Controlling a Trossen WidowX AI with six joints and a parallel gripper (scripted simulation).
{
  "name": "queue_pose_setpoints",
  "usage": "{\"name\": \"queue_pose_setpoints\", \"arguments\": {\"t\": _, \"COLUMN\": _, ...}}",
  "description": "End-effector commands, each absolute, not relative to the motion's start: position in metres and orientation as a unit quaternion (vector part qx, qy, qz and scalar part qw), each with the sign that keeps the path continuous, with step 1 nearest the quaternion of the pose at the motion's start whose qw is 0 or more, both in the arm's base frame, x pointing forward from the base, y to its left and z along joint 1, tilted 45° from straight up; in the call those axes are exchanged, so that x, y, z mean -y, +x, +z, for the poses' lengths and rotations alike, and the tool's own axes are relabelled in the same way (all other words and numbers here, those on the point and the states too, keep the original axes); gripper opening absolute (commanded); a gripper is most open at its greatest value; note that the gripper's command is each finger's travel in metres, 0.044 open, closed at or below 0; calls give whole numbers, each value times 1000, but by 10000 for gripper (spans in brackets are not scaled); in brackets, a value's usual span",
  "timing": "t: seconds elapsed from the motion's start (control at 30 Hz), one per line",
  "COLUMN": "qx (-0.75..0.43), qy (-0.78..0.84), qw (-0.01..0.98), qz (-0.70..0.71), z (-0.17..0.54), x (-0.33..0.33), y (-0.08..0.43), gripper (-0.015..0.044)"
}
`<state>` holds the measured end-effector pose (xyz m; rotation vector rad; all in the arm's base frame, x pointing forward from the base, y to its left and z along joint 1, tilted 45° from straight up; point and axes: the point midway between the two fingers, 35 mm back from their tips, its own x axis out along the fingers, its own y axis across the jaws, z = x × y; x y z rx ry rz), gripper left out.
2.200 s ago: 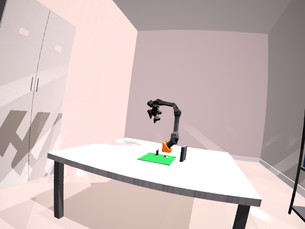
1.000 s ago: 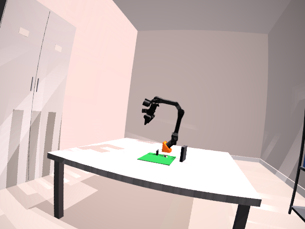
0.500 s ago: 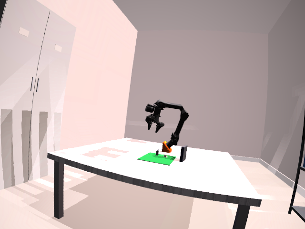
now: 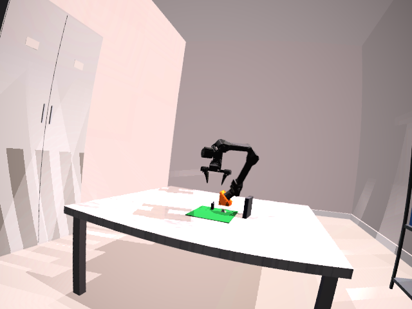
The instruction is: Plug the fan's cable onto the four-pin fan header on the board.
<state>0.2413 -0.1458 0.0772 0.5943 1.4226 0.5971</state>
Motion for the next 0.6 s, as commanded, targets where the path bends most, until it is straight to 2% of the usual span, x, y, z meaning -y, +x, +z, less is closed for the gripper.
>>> {"name": "queue_pose_setpoints", "arguments": {"t": 0.0, "qx": -628, "qy": 260, "qw": 681, "qz": 274, "z": 75, "x": 139, "y": 243, "gripper": 440}}
{"name": "queue_pose_setpoints", "arguments": {"t": 0.3, "qx": -627, "qy": 260, "qw": 681, "qz": 275, "z": 11, "x": 74, "y": 248, "gripper": 440}}
{"name": "queue_pose_setpoints", "arguments": {"t": 0.57, "qx": -627, "qy": 260, "qw": 681, "qz": 275, "z": 9, "x": 72, "y": 248, "gripper": 440}}
